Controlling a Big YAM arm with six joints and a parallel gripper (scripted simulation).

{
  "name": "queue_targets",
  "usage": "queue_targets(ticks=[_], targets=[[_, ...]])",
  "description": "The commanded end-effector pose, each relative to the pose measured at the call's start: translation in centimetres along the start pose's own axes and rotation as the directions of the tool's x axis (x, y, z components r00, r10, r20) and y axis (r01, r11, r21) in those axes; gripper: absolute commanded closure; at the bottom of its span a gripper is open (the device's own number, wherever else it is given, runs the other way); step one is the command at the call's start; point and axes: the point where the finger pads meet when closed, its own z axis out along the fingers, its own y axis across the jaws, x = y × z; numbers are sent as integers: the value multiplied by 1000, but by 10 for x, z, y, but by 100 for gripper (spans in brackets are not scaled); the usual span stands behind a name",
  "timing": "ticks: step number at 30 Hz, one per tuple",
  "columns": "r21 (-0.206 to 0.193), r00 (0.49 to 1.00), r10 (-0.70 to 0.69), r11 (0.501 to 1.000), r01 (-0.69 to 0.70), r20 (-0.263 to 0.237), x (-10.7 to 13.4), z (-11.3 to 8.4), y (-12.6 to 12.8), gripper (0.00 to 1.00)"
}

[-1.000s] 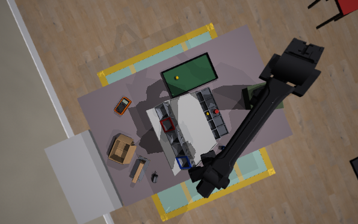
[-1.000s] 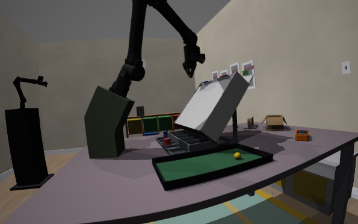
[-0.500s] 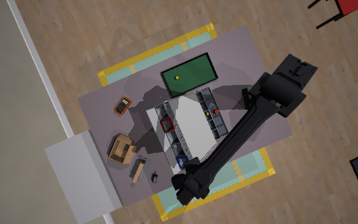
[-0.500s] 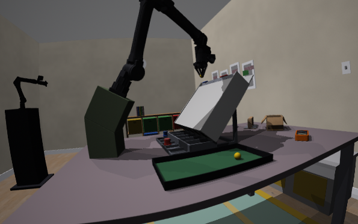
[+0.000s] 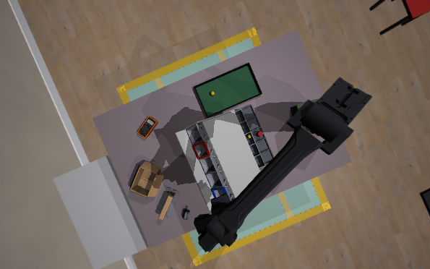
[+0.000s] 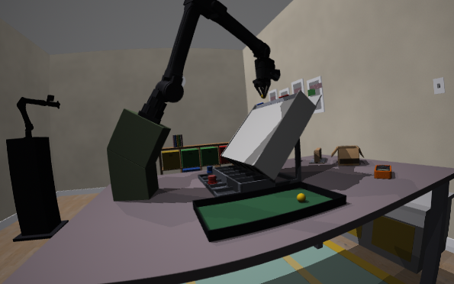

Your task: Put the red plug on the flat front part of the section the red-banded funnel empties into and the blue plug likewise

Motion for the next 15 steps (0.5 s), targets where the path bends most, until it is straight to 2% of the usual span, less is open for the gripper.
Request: queue_targets(ticks=[1, 15], targets=[[2, 1000, 1, 1000, -1, 4, -20, -4, -2, 100], [6, 1000, -4, 1000, 4, -8, -16, 1, 0, 100]])
